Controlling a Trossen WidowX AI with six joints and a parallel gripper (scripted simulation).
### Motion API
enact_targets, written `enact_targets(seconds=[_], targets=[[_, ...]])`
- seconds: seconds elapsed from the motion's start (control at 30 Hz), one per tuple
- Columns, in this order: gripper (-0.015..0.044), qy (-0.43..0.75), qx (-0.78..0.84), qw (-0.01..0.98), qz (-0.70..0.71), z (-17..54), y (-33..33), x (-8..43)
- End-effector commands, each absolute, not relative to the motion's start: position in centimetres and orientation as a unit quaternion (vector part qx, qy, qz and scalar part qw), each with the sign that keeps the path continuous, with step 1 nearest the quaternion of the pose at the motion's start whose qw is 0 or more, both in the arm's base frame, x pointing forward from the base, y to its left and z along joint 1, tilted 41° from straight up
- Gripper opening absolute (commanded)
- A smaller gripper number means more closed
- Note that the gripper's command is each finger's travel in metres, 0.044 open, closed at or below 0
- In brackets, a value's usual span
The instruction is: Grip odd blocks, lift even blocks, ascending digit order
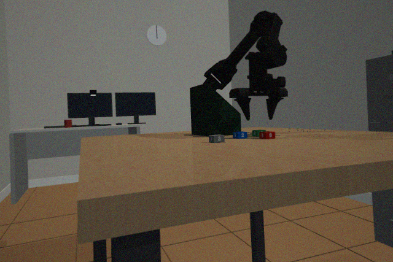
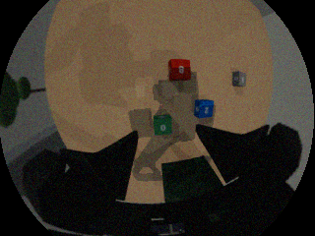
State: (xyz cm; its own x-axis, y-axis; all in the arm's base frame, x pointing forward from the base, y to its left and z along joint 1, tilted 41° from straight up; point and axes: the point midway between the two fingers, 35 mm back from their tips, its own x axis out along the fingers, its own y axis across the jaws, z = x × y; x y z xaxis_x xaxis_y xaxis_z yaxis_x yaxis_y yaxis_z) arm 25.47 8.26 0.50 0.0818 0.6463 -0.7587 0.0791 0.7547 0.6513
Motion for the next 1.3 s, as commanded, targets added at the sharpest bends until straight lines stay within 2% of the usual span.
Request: enact_targets(seconds=[0.0, 0.87, 1.2, 1.27], targets=[[0.0400, 0.643, 0.287, 0.679, 0.207, -0.1, 8.9, 25.5], [0.0400, 0.643, 0.287, 0.679, 0.208, -2.8, 11.3, 25.7], [0.0138, 0.643, 0.287, 0.679, 0.208, -2.8, 11.3, 25.7], [0.0120, 0.643, 0.287, 0.679, 0.208, -2.8, 11.3, 25.7]])
